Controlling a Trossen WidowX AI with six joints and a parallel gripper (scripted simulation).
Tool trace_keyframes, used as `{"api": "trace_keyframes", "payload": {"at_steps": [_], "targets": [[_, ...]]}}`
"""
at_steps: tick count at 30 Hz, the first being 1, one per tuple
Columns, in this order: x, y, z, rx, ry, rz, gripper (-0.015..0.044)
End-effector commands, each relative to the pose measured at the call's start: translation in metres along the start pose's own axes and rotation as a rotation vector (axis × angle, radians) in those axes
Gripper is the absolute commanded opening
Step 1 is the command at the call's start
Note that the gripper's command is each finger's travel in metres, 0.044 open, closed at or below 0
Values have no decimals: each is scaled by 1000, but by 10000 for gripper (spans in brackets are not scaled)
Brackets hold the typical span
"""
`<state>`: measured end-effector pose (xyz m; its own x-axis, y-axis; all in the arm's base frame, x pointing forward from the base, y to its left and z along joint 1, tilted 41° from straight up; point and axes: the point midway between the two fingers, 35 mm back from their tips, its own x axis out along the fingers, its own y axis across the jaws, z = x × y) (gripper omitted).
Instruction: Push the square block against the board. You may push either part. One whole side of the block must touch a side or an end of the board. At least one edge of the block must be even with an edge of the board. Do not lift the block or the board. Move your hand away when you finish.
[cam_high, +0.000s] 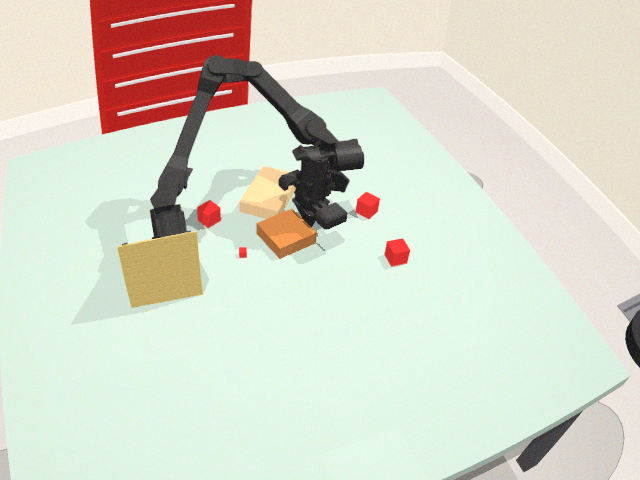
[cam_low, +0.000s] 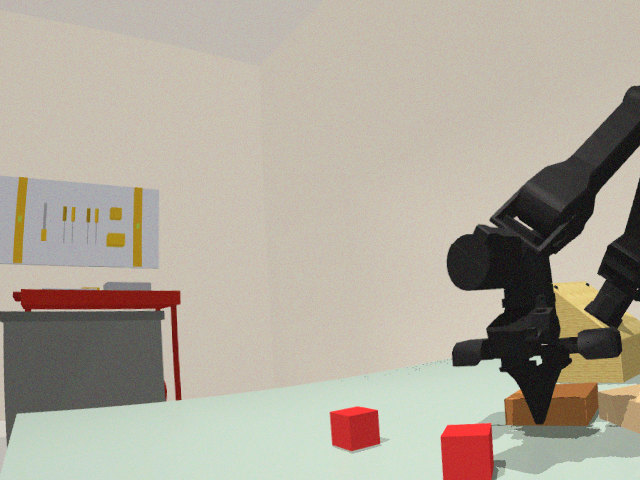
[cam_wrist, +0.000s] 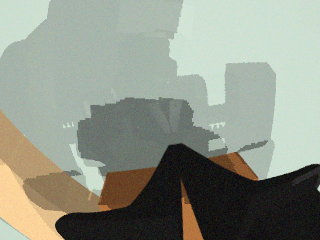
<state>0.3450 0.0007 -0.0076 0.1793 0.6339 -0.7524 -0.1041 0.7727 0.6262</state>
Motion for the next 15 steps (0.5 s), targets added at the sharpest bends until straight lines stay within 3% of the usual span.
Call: {"api": "trace_keyframes", "payload": {"at_steps": [1, 15], "targets": [[0, 1, -6, -2, 2, 2, 0], [0, 1, -24, -1, 3, 2, 0]]}}
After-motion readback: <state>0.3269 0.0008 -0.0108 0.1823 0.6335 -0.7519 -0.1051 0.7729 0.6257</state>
